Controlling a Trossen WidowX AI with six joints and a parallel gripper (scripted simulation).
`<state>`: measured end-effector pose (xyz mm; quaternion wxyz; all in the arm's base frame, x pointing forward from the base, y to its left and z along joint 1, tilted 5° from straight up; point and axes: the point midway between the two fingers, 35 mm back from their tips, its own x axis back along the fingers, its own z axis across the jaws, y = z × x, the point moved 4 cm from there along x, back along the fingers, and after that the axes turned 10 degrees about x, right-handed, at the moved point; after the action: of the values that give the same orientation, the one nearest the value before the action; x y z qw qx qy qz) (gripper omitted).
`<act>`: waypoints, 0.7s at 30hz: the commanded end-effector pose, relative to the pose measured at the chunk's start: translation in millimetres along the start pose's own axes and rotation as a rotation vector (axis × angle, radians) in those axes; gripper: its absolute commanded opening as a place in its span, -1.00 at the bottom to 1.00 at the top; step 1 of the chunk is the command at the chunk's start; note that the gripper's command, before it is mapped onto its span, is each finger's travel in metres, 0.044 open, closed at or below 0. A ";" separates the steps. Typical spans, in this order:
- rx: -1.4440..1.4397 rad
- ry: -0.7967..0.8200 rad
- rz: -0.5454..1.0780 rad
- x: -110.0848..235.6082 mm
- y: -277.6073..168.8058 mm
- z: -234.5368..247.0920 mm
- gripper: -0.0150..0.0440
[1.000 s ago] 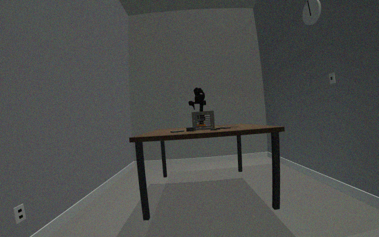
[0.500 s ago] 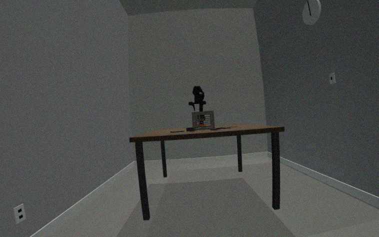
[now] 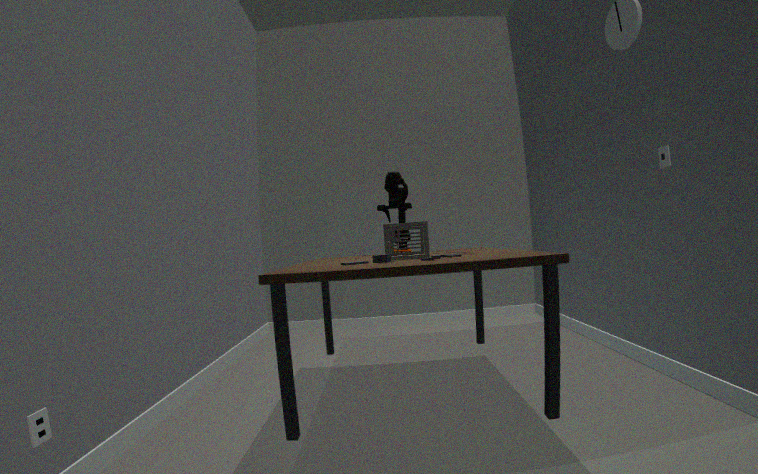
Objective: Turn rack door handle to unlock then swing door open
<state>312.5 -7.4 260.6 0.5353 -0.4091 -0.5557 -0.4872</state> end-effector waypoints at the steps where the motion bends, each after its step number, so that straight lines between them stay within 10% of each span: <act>1: 0.001 0.005 0.009 -8.9 0.1 0.2 0.50; 21: 0.001 0.006 0.009 -41.4 0.5 0.2 0.50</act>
<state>317.3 -5.1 226.6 0.5380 -0.4086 -0.5554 -0.4848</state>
